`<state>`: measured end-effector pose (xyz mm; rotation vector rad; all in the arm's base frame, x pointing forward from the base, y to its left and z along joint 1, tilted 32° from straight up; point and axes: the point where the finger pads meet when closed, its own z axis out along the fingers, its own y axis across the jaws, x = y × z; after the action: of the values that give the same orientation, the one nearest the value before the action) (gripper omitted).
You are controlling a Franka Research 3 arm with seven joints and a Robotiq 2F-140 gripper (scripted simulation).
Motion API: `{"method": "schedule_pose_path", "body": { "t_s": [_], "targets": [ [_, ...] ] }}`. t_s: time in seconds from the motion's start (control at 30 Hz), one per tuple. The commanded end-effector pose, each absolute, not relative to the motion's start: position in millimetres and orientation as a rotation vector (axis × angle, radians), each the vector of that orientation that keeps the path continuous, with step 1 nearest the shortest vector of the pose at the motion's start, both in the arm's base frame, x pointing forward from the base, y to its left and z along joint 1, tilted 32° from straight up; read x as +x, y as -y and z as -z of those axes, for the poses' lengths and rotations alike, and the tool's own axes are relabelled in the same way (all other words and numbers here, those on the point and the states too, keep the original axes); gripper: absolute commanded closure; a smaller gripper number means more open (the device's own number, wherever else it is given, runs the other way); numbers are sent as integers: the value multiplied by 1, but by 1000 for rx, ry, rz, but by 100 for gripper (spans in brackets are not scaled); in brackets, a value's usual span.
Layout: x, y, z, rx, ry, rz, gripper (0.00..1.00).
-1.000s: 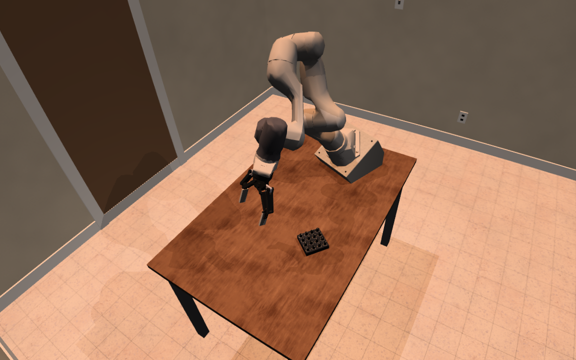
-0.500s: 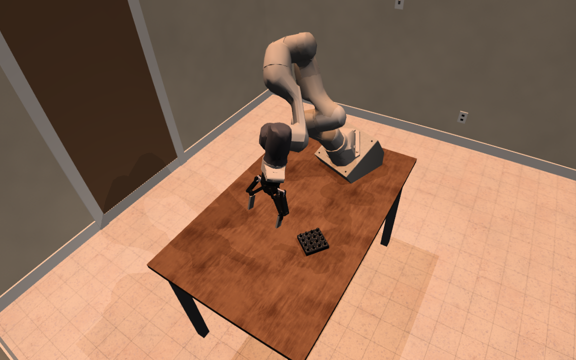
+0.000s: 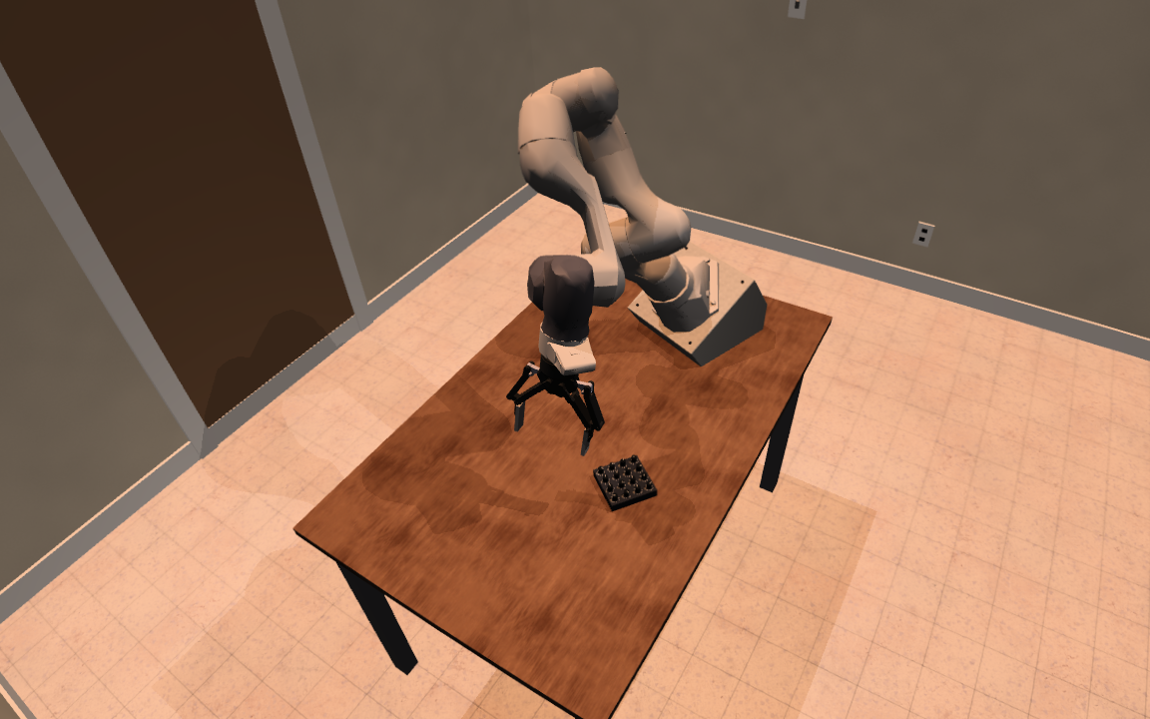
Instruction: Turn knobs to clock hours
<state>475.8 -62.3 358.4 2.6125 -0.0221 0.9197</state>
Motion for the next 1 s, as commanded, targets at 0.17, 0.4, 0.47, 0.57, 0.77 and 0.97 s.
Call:
{"method": "schedule_pose_path", "body": {
  "t_s": [0.17, 0.4, 0.47, 0.57, 0.77, 0.97],
  "targets": [
    [469, 48, -330, 2590, -299, -780, 0],
    [464, 36, -312, 2575, -446, -718, 0],
    [462, 31, -304, 2566, -510, -690, 0],
    [459, 25, -296, 2554, -580, -660, 0],
    [453, 14, -279, 2522, -727, -598, 0],
    [447, 5, -265, 2488, -847, -547, 0]
  ]
}}
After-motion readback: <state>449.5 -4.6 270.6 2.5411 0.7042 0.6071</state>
